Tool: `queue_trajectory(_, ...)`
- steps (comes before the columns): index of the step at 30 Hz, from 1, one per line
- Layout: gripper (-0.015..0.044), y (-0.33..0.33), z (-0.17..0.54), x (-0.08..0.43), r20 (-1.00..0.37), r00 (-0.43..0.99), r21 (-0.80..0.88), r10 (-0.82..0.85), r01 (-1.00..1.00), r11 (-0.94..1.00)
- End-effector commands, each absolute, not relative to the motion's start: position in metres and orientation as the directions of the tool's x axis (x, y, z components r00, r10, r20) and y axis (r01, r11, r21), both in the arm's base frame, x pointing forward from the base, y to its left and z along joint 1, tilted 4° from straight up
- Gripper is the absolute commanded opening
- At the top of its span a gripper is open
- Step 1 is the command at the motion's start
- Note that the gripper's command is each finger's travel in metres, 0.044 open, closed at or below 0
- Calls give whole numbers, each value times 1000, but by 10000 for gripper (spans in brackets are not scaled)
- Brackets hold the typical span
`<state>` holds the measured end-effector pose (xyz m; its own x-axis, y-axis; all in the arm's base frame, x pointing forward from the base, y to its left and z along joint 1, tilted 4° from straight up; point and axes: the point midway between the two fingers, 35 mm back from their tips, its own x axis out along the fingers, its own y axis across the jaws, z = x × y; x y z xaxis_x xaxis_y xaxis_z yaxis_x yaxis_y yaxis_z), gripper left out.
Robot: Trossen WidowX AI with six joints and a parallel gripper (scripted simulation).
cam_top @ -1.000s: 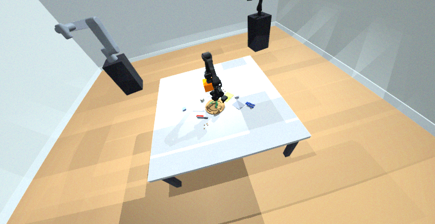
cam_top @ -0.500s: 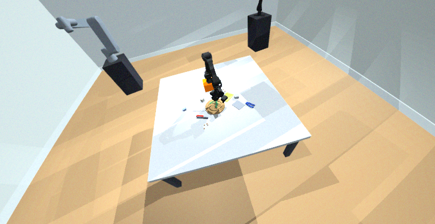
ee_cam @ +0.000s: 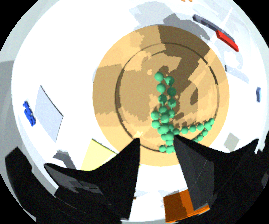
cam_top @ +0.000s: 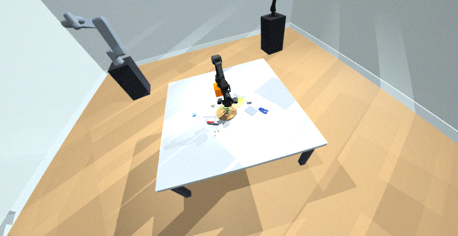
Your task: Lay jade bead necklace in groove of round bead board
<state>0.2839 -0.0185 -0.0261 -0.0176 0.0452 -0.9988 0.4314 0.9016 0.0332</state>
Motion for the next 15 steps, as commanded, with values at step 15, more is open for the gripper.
queue_trajectory(15,120,-71,-14,258,-999,-25,42,41,-870,491)
